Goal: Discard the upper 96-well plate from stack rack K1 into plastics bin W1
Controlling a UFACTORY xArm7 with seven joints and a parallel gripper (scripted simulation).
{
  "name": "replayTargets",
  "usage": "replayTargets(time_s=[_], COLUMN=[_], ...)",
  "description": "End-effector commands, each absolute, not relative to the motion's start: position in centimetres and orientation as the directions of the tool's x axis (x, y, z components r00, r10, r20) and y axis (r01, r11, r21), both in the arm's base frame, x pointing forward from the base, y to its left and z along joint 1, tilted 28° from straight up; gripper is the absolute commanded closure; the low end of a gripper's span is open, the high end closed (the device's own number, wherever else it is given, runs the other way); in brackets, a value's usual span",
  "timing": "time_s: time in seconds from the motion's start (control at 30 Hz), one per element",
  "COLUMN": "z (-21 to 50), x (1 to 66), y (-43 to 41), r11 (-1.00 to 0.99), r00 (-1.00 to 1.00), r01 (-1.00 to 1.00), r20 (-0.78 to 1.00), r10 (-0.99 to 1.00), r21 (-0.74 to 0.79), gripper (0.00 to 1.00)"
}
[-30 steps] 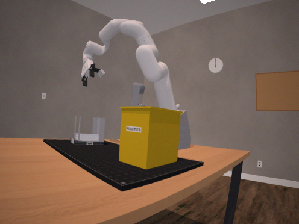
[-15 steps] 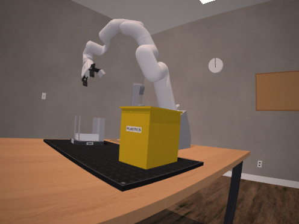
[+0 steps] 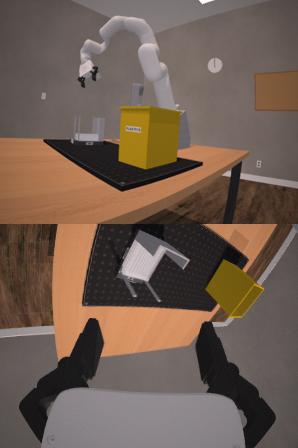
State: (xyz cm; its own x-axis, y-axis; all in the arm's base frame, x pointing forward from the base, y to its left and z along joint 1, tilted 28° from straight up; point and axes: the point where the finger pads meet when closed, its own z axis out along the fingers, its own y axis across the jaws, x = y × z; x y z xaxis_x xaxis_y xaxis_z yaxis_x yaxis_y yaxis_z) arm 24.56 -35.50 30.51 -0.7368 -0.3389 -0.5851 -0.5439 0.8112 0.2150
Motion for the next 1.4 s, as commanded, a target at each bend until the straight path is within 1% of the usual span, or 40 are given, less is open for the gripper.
replayTargets(time_s=[0.0,0.3,0.5,0.57,0.93,1.07,1.13,1.37], z=[30.3,29.6,29.0,29.0,28.1,27.8,27.8,27.3], x=[24.8,25.4,25.8,25.8,26.6,26.9,26.9,27.6], y=[-35.0,-33.9,-32.8,-32.8,-31.1,-30.5,-30.5,-29.3], r11=[0.786,0.647,0.509,0.509,0.197,0.076,0.076,-0.148], r00=[-0.692,-0.540,-0.404,-0.404,-0.113,-0.003,-0.003,0.197], r01=[-0.604,-0.762,-0.851,-0.851,-0.943,-0.950,-0.950,-0.929], r20=[-0.577,-0.518,-0.453,-0.453,-0.298,-0.235,-0.235,-0.117], r10=[-0.434,-0.663,-0.794,-0.794,-0.948,-0.972,-0.972,-0.973], r21=[0.133,-0.033,-0.133,-0.133,-0.269,-0.301,-0.301,-0.338], gripper=[0.00,0.00,0.00,0.00,0.00,0.00,0.00,0.00])
